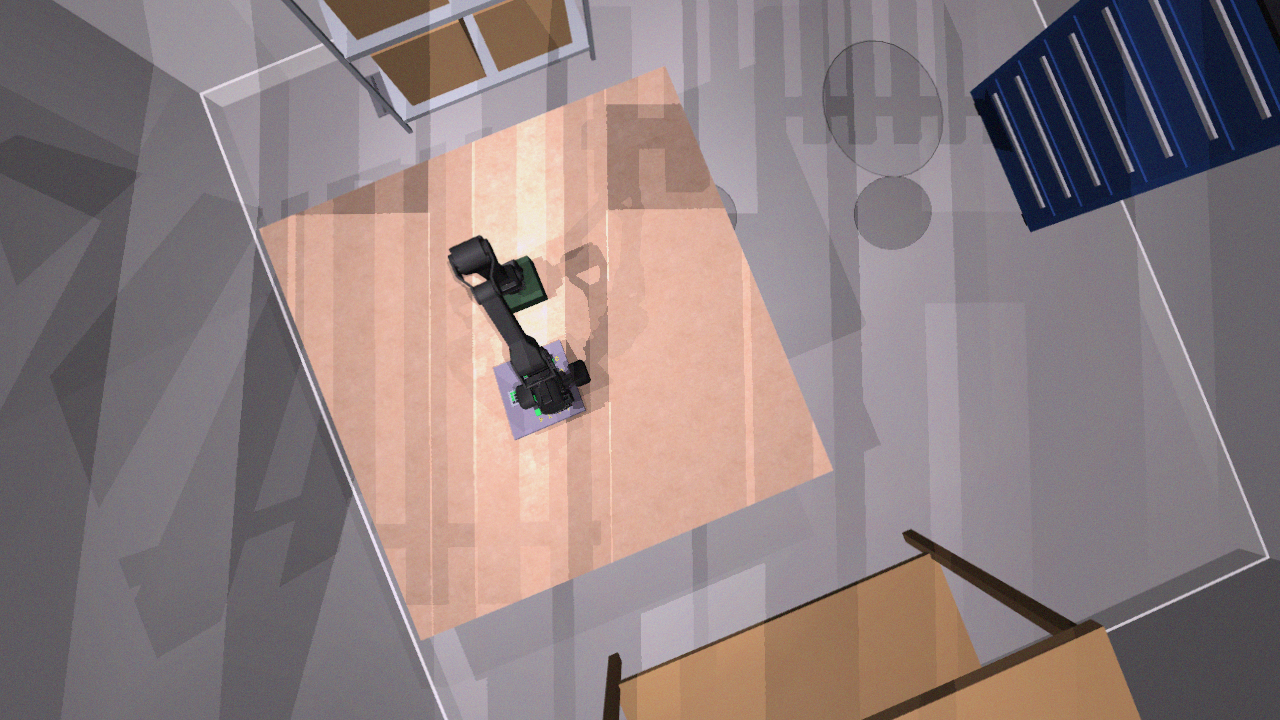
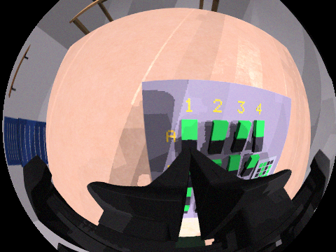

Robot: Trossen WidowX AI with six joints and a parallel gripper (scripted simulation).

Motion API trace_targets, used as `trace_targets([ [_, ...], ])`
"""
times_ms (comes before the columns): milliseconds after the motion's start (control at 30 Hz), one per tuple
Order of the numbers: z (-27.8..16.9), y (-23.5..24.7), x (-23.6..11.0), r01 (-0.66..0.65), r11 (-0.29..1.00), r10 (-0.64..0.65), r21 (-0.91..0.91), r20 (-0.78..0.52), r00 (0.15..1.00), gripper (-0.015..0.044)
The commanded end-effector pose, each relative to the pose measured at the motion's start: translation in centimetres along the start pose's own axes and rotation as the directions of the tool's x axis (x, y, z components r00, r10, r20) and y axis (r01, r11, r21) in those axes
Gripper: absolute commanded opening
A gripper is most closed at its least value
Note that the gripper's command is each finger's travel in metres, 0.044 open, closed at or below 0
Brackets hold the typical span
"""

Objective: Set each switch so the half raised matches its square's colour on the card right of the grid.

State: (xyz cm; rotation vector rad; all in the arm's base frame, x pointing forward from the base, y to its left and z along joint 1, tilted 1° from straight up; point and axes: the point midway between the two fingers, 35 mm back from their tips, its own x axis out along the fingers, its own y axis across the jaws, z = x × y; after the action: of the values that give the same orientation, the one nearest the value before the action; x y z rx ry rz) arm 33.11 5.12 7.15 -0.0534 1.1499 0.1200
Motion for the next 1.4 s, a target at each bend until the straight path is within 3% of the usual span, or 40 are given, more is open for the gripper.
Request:
trace_targets([
  [0,-0.03,-0.04,0.07,0.003,1.0,-0.003,0.003,0.0,1.0,0.0],
  [1367,-0.05,-0.04,0.61,0.003,1.0,-0.003,0.003,0.0,1.0,0.0],
])
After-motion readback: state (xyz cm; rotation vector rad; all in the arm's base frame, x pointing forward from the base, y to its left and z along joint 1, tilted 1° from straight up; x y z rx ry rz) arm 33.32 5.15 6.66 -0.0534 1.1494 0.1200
